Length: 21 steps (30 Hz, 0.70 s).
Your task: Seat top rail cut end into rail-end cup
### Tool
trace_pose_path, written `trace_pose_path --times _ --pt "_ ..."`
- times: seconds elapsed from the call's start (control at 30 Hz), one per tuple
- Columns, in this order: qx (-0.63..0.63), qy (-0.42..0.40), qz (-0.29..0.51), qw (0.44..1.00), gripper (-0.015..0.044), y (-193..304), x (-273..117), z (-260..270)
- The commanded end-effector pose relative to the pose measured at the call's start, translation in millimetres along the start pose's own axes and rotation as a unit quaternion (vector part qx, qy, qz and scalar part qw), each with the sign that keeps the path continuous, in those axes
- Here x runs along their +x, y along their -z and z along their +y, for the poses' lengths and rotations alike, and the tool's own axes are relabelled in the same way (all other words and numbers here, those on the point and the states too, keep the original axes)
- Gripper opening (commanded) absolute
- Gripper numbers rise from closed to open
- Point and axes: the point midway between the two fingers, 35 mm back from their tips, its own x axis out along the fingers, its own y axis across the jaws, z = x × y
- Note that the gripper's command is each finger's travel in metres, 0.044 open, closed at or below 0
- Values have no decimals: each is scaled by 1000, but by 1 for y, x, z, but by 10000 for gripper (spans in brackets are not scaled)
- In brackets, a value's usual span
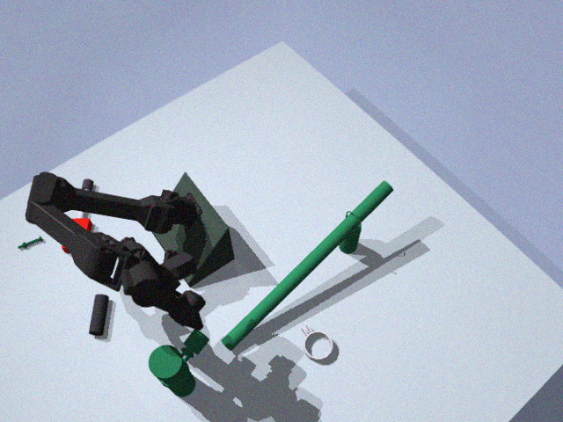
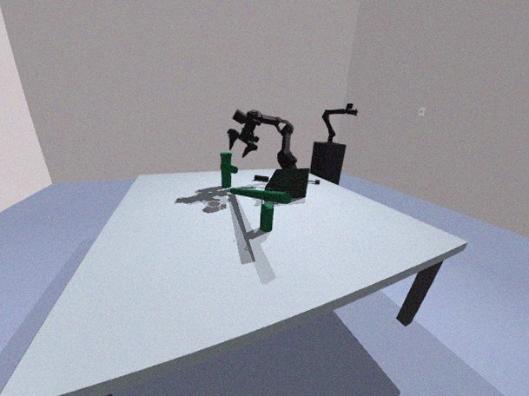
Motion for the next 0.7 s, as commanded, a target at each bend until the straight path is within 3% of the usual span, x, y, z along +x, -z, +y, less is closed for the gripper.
trace_pose_path --times 0.0,0.17,0.67 --pt "-4 -1 -3 1000 440 0 13 8" --pt "-4 0 0 1000 440 1 48 30" --pt "-4 0 0 1000 440 1 66 29"
